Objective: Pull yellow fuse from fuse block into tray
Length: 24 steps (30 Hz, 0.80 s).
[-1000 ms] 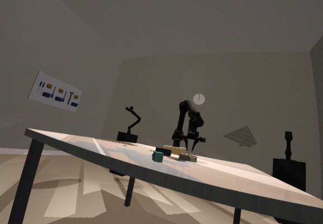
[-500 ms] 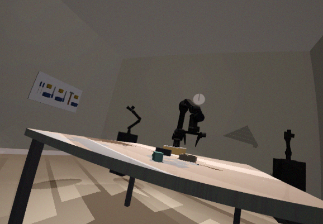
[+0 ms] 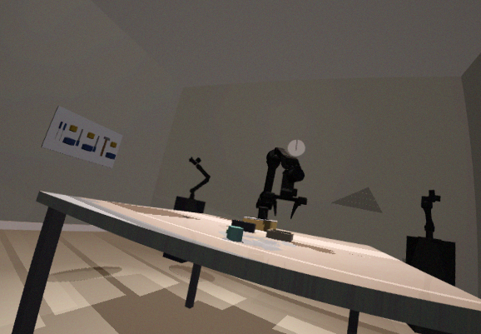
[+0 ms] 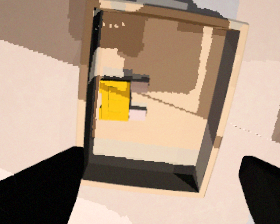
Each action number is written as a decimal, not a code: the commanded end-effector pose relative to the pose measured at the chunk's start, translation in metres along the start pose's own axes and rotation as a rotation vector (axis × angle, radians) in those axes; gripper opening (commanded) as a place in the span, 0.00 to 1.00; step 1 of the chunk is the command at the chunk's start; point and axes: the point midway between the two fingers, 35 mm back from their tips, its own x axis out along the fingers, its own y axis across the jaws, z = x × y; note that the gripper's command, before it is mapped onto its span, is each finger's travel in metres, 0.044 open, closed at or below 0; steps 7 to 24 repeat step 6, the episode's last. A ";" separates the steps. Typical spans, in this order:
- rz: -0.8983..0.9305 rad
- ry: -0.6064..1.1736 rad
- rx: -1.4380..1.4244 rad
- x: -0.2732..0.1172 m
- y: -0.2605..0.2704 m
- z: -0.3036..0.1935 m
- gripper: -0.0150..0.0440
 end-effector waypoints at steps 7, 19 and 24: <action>0.000 0.000 0.000 0.000 0.000 0.000 0.81; 0.000 0.000 0.000 0.000 0.000 0.000 0.81; 0.000 0.000 0.000 0.000 0.000 0.000 0.81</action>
